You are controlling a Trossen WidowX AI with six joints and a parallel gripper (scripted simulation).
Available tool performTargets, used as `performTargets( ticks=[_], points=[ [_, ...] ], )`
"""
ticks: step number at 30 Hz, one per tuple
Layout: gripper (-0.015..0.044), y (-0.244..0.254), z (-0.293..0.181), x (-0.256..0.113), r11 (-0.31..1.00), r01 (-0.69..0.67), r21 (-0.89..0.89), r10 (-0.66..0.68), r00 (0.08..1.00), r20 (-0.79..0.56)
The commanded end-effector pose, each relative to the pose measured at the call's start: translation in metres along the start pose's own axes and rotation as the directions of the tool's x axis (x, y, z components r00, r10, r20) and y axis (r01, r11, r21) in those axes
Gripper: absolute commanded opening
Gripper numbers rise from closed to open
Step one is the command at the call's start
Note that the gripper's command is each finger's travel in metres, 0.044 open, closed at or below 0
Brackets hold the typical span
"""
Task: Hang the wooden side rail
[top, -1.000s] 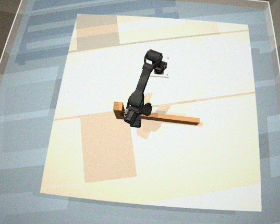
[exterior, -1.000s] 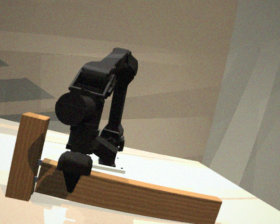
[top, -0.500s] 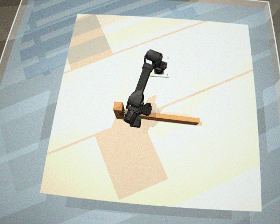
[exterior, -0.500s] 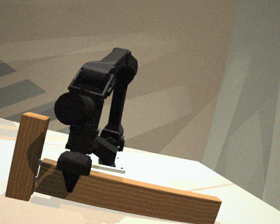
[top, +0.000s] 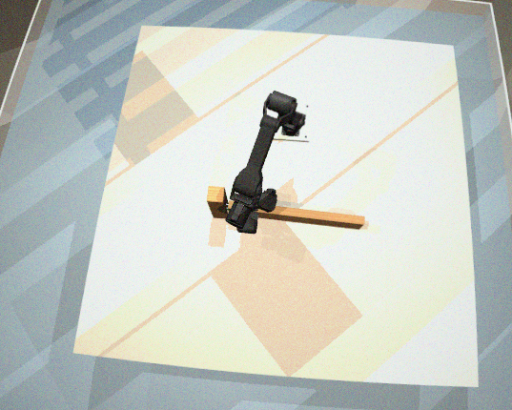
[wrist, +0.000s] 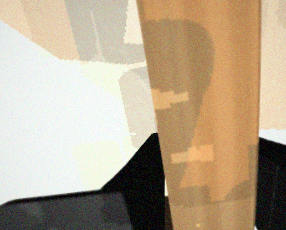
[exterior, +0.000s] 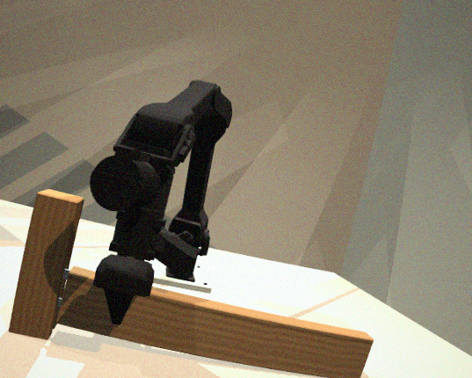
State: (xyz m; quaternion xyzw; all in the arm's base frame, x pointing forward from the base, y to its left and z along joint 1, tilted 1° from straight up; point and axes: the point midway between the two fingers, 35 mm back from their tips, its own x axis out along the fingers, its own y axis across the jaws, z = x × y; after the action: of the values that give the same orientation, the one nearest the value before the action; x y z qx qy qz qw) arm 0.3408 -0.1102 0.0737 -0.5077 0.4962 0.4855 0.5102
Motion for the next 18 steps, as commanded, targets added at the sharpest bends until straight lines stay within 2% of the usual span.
performTargets(
  ticks=[1,18],
  points=[
    [0.0000,-0.0027,-0.0018,-0.0037,1.000,0.010,-0.001,-0.010,1.000,-0.006],
    [0.0000,-0.0014,-0.0038,-0.0018,1.000,0.009,-0.001,-0.009,1.000,-0.006]
  ],
)
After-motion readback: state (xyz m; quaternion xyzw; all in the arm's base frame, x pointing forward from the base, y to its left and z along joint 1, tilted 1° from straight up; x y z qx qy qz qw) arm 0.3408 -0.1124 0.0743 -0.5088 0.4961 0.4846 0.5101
